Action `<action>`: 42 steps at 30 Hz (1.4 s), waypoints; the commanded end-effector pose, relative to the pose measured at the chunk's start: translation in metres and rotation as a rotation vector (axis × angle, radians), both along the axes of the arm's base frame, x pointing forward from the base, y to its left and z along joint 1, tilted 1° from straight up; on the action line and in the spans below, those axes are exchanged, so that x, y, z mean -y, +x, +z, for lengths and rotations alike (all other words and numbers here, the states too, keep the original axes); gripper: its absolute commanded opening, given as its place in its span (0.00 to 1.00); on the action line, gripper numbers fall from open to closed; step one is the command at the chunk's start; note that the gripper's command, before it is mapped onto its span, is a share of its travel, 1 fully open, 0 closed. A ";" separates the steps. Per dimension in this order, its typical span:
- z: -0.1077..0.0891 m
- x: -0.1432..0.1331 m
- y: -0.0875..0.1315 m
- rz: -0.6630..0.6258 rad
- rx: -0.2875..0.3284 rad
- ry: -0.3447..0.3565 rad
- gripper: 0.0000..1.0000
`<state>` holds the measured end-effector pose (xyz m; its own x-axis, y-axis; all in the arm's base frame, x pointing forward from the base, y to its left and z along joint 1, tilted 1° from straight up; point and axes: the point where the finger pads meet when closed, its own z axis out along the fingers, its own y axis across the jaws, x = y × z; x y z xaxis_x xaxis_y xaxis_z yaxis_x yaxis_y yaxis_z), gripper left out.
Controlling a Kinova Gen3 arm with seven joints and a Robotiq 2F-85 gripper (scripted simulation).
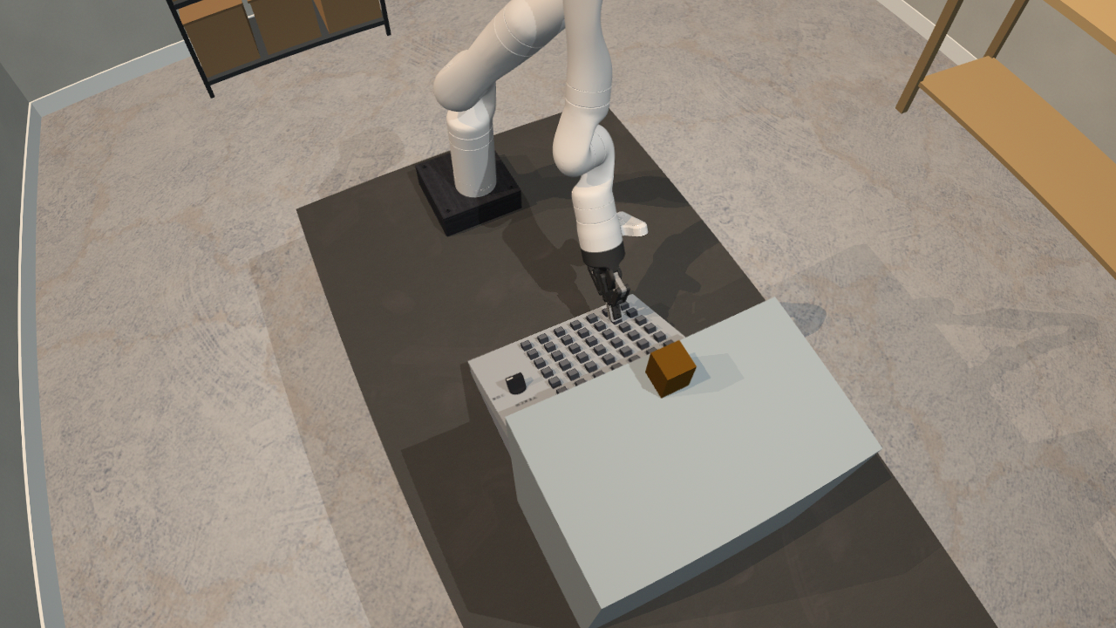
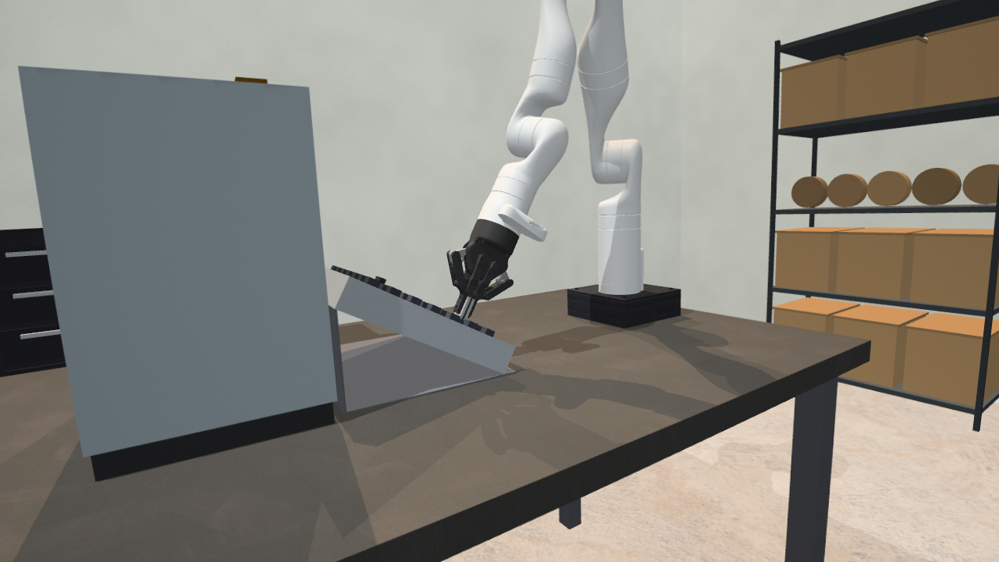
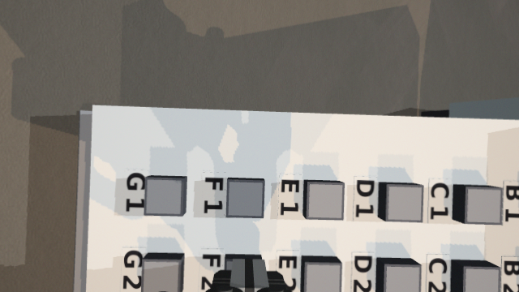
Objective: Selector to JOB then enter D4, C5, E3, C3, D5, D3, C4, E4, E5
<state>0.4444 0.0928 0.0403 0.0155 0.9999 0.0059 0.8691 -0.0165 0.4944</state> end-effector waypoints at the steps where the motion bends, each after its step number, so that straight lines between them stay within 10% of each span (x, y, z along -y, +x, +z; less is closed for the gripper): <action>1: 0.000 -0.002 0.003 -0.007 0.005 0.008 0.10; 42: 0.009 -0.002 -0.003 -0.007 0.005 0.008 0.10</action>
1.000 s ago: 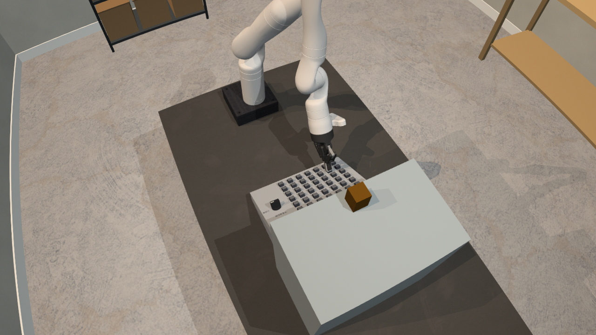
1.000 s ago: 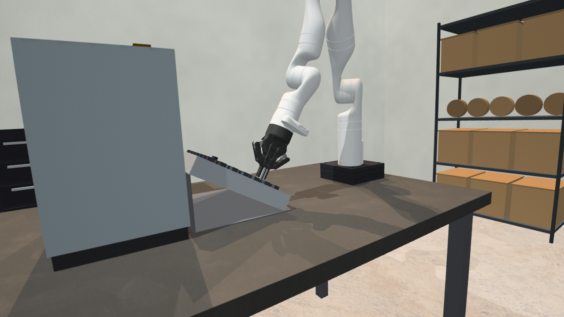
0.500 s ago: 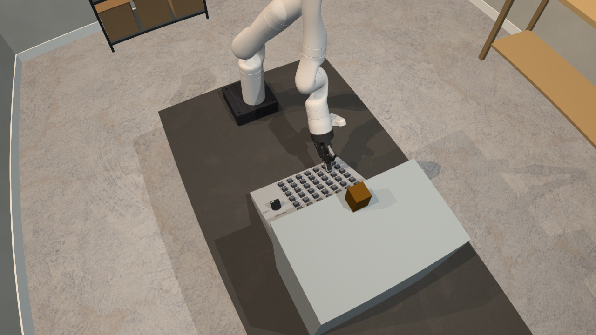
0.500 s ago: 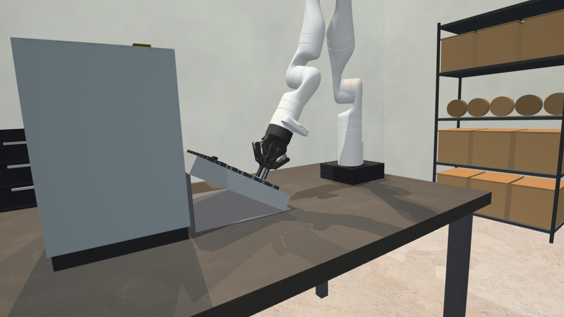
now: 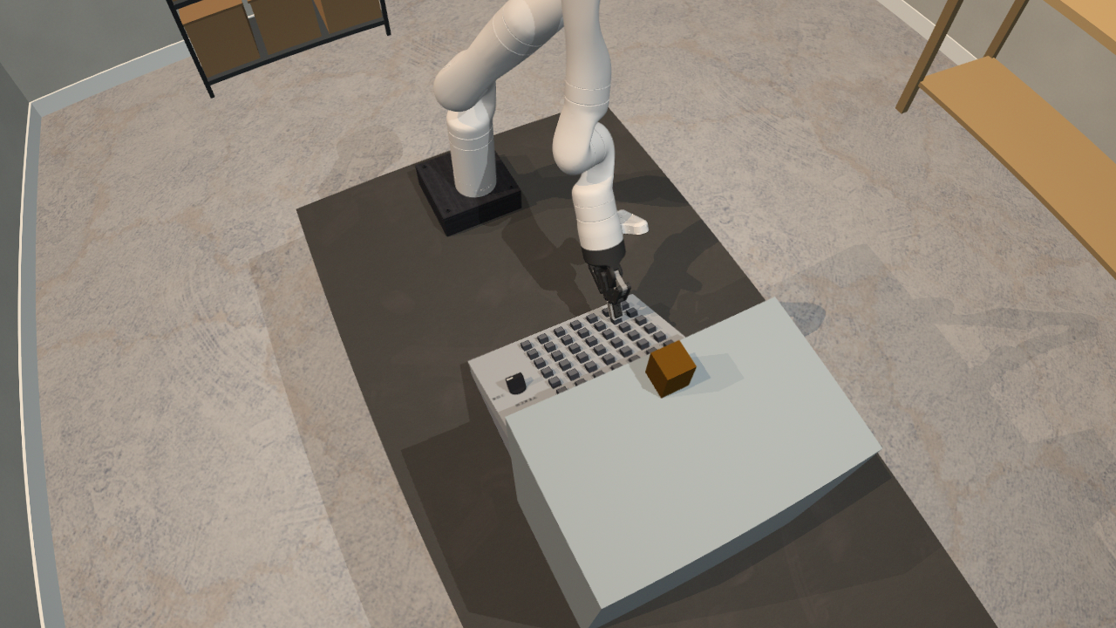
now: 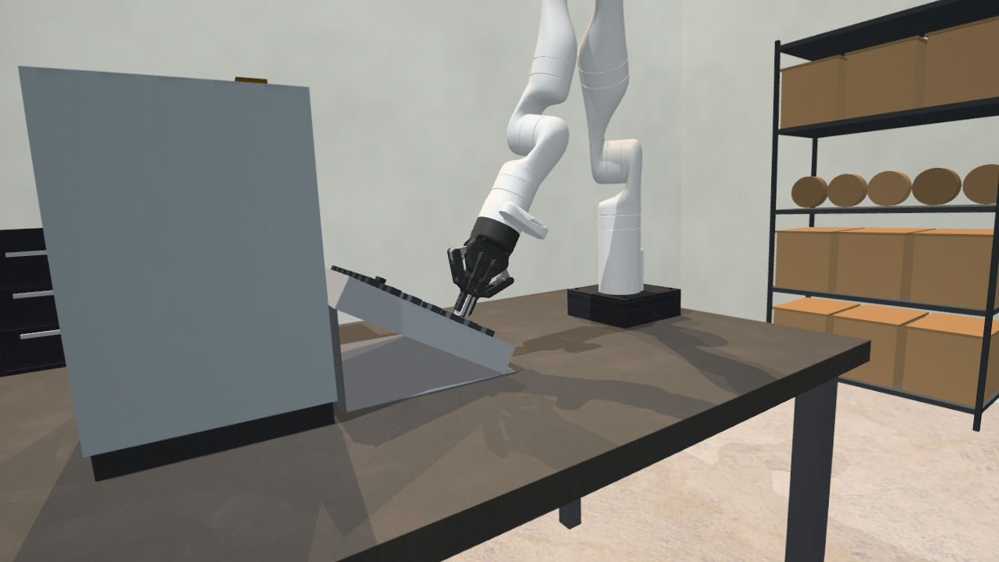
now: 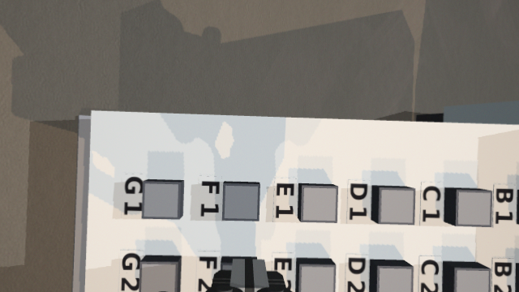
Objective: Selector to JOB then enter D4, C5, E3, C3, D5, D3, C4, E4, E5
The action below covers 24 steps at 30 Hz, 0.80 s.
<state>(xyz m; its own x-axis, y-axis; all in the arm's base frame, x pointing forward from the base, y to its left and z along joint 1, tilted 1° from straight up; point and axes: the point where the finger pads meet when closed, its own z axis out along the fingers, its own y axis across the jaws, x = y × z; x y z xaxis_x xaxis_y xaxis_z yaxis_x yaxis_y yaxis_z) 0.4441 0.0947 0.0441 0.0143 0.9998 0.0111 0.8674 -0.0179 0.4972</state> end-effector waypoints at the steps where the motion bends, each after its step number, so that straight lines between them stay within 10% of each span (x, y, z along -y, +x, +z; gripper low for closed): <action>1: 0.006 0.000 -0.003 -0.008 0.001 0.003 0.10; 24: 0.025 0.000 -0.014 -0.008 0.001 0.003 0.10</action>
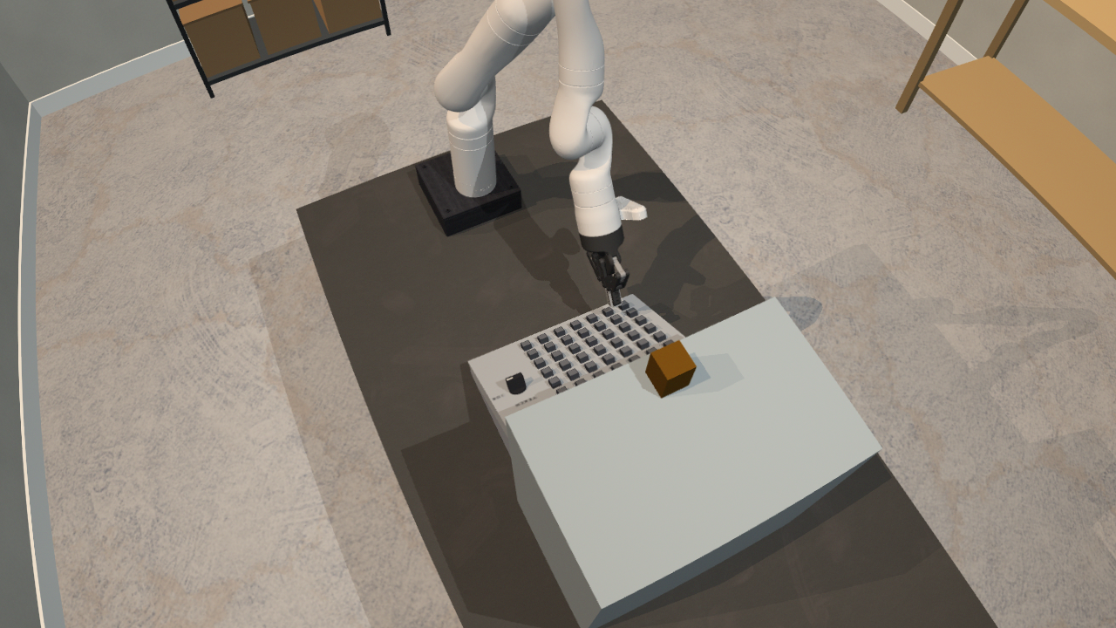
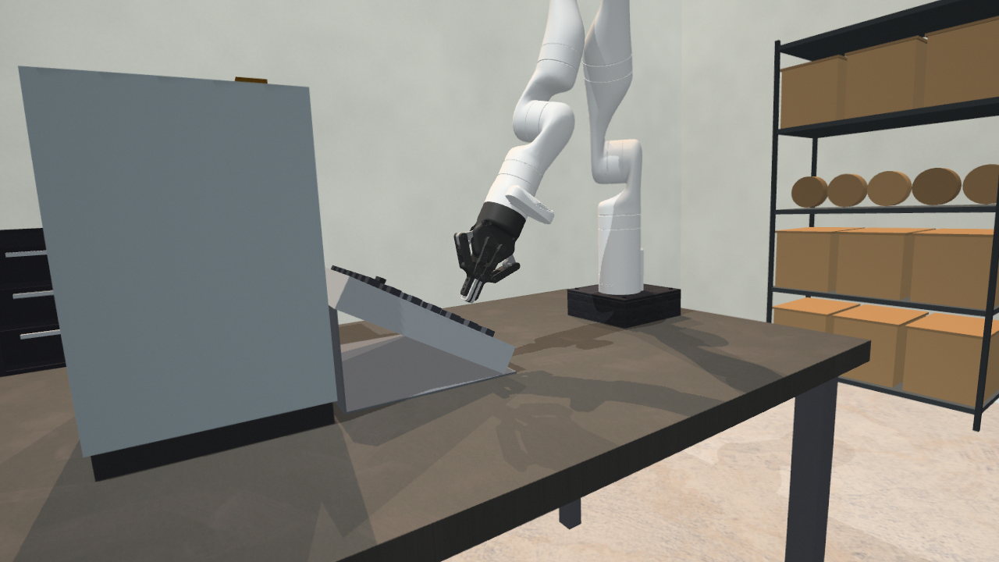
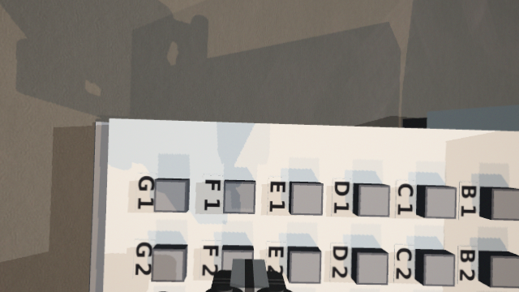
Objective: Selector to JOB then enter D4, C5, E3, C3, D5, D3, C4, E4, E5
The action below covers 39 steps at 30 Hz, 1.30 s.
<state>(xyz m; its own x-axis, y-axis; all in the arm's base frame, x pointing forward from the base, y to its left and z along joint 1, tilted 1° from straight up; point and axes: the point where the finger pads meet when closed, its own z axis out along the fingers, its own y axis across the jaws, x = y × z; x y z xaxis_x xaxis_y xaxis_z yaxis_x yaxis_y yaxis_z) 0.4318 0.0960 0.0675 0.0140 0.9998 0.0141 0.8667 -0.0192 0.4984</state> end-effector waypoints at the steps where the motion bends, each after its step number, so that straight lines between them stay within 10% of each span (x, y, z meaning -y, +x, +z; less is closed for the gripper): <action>1: 0.002 0.002 -0.002 -0.008 0.000 0.000 0.10; 16: 0.034 0.004 0.055 -0.008 -0.002 -0.002 0.10; 39: 0.020 0.004 0.066 -0.009 -0.002 -0.002 0.10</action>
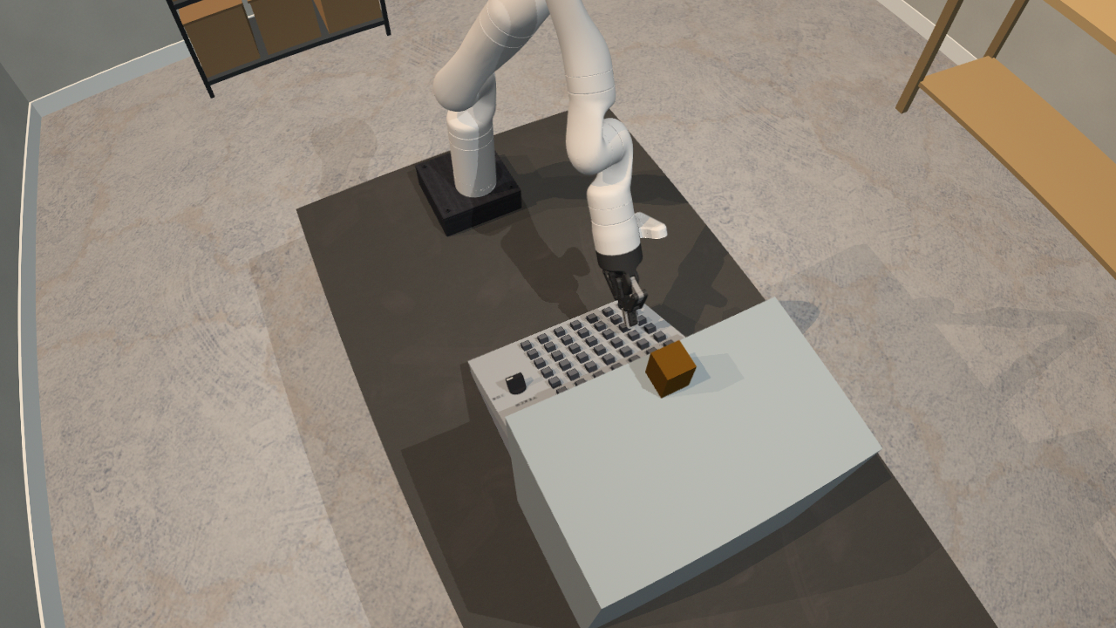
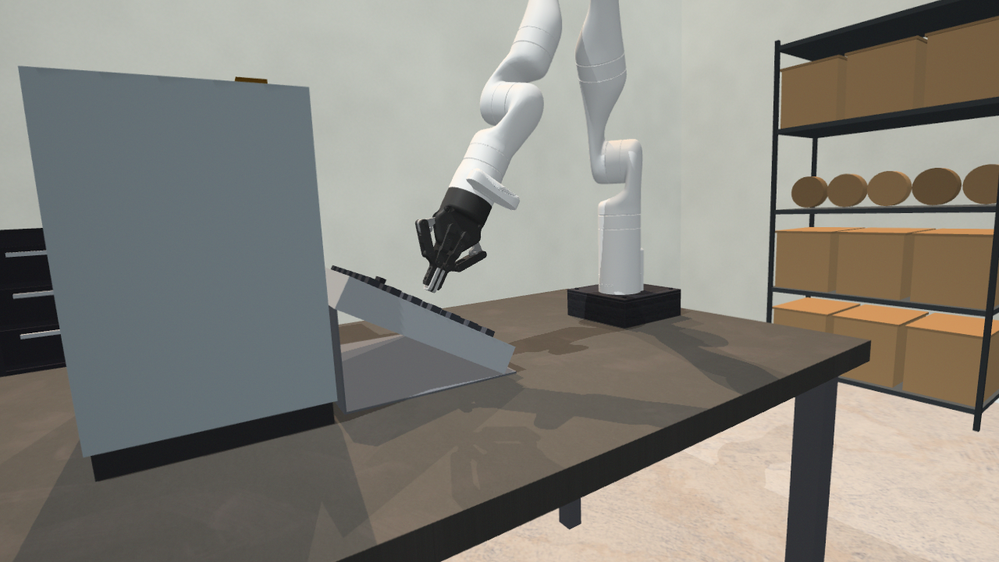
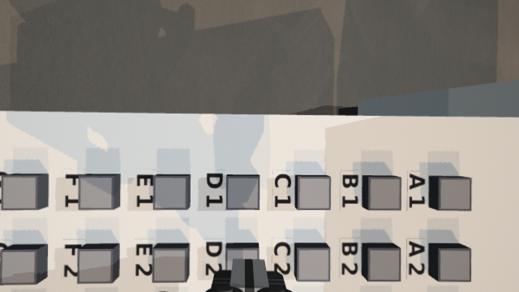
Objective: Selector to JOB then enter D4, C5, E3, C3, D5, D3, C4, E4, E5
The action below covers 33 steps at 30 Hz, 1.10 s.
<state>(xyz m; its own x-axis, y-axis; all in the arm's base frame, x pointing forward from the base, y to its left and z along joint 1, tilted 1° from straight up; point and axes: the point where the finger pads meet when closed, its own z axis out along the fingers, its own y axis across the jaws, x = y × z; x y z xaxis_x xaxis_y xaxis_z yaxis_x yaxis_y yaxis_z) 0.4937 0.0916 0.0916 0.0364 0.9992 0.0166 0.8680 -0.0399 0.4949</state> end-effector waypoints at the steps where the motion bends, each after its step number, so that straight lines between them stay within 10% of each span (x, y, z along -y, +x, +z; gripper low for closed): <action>1: -0.005 -0.001 0.005 0.014 0.002 -0.005 0.10; 33: -0.009 -0.001 0.007 0.014 0.002 -0.005 0.10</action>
